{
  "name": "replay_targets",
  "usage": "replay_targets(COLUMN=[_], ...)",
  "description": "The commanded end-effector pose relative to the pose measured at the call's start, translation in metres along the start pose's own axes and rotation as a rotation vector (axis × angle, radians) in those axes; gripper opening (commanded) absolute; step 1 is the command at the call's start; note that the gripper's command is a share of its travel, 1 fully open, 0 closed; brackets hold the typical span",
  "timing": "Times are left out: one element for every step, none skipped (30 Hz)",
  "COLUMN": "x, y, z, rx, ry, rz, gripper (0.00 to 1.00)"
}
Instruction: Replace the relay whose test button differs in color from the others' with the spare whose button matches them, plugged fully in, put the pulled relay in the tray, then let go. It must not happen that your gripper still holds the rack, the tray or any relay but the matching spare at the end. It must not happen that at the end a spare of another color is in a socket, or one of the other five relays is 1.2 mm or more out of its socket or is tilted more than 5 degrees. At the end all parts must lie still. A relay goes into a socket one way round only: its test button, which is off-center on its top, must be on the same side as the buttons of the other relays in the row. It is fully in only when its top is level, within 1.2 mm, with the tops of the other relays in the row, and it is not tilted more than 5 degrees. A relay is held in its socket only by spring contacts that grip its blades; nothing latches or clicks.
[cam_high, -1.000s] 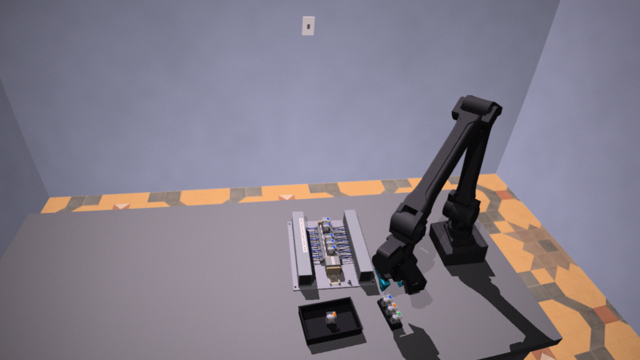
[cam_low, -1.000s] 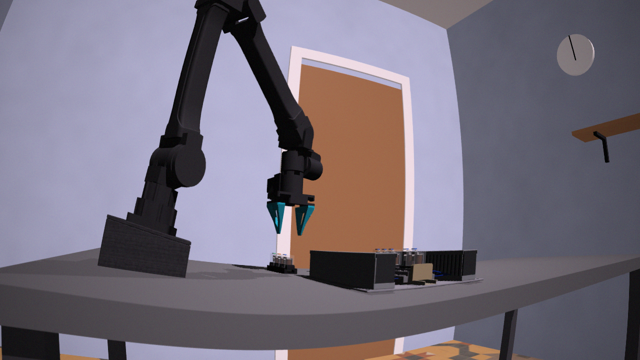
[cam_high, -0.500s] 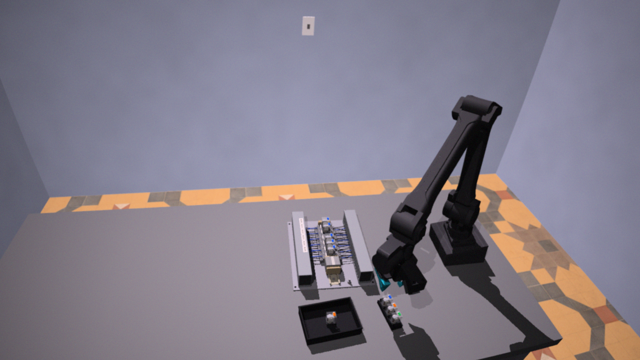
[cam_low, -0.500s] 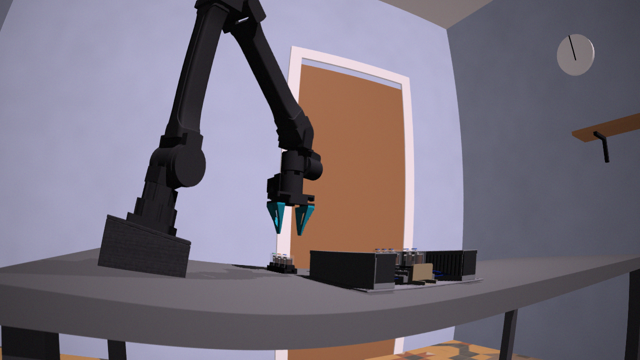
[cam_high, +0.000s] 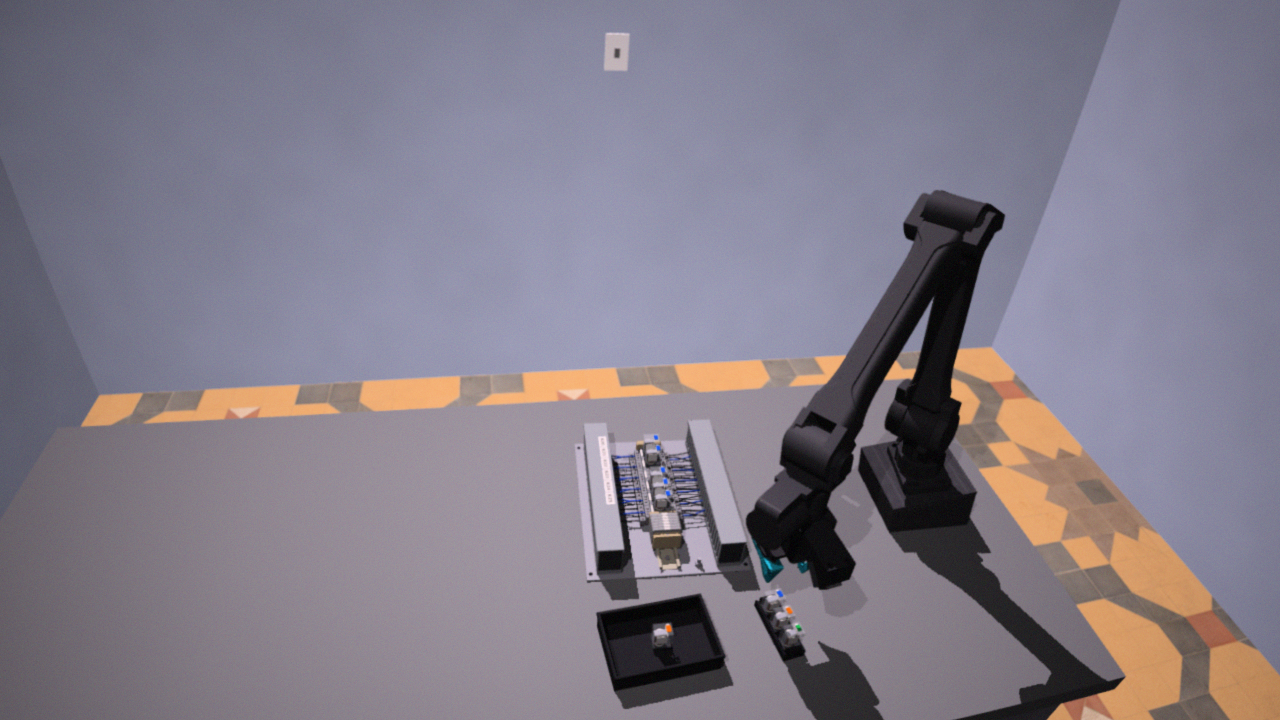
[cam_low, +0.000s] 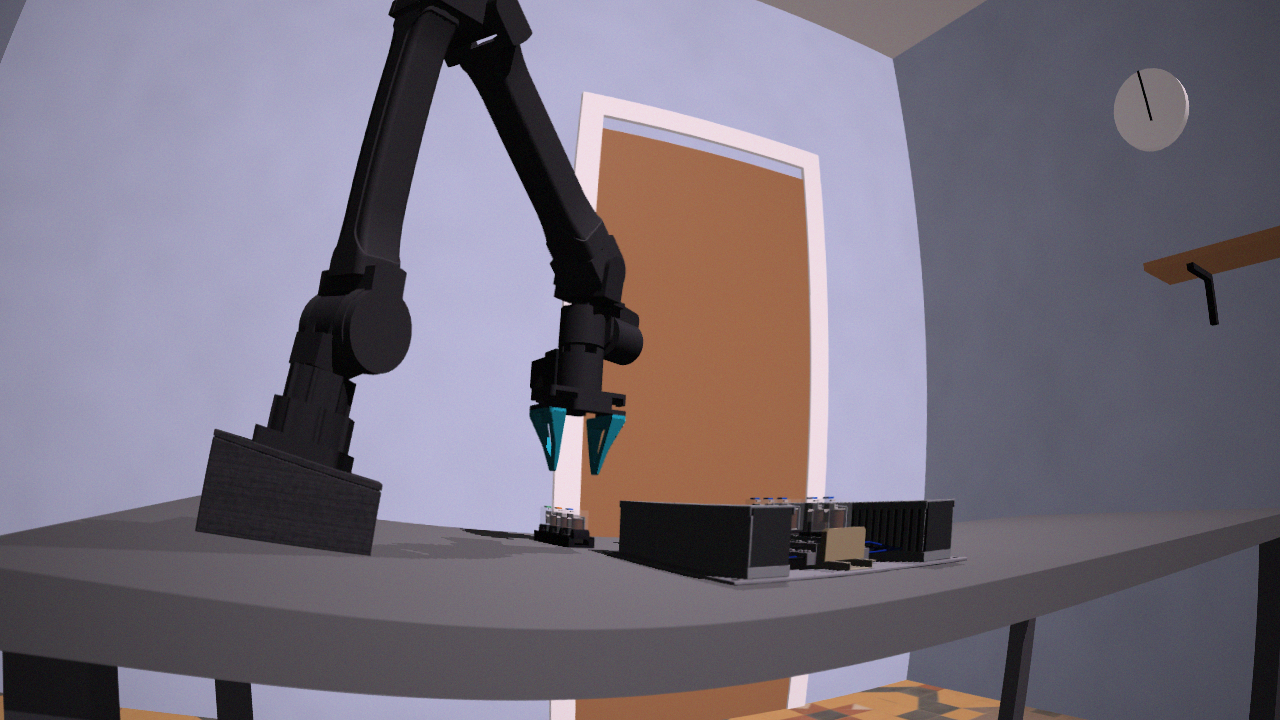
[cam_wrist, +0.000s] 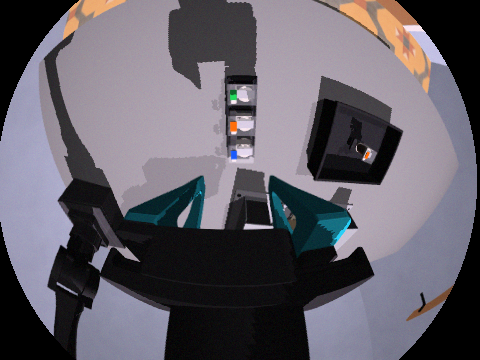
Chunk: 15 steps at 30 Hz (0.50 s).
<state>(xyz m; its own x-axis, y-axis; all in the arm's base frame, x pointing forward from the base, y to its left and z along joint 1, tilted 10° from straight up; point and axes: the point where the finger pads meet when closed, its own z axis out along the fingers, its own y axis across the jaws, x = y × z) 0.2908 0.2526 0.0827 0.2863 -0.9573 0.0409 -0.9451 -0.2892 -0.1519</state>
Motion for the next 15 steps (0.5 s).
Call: replay_targets(x=[-0.011,-0.012,-0.013,-0.013,-0.014,-0.015,-0.015,-0.016,-0.016,-0.016,-0.016,-0.016,-0.016,-0.017,-0.017], y=[-0.011,-0.014,-0.016,-0.017,-0.019,-0.020,-0.021,-0.022,-0.023,-0.023,-0.024,-0.024,-0.025,-0.025,-0.025], z=[-0.018,-0.020,-0.021,-0.023,-0.024,-0.025,-0.026,-0.027,-0.028,-0.028,-0.029,-0.029,-0.029,-0.029,-0.029], rx=[0.044,0.051,0.056,0.061,0.065,0.068,0.071,0.073,0.075,0.077,0.078,0.079,0.080,0.080,0.080], ry=[-0.030,-0.034,-0.036,-0.039,-0.041,-0.043,-0.044,-0.045,-0.046,-0.047,-0.048,-0.048,-0.049,-0.049,-0.049], rz=[0.001,0.002,0.002,0.003,0.003,0.003,0.003,0.004,0.004,0.004,0.004,0.005,0.005,0.005,0.005], gripper=[0.59,0.59,0.59,0.59,0.59,0.59,0.59,0.59,0.59,0.59,0.59,0.59,0.59,0.59,0.59])
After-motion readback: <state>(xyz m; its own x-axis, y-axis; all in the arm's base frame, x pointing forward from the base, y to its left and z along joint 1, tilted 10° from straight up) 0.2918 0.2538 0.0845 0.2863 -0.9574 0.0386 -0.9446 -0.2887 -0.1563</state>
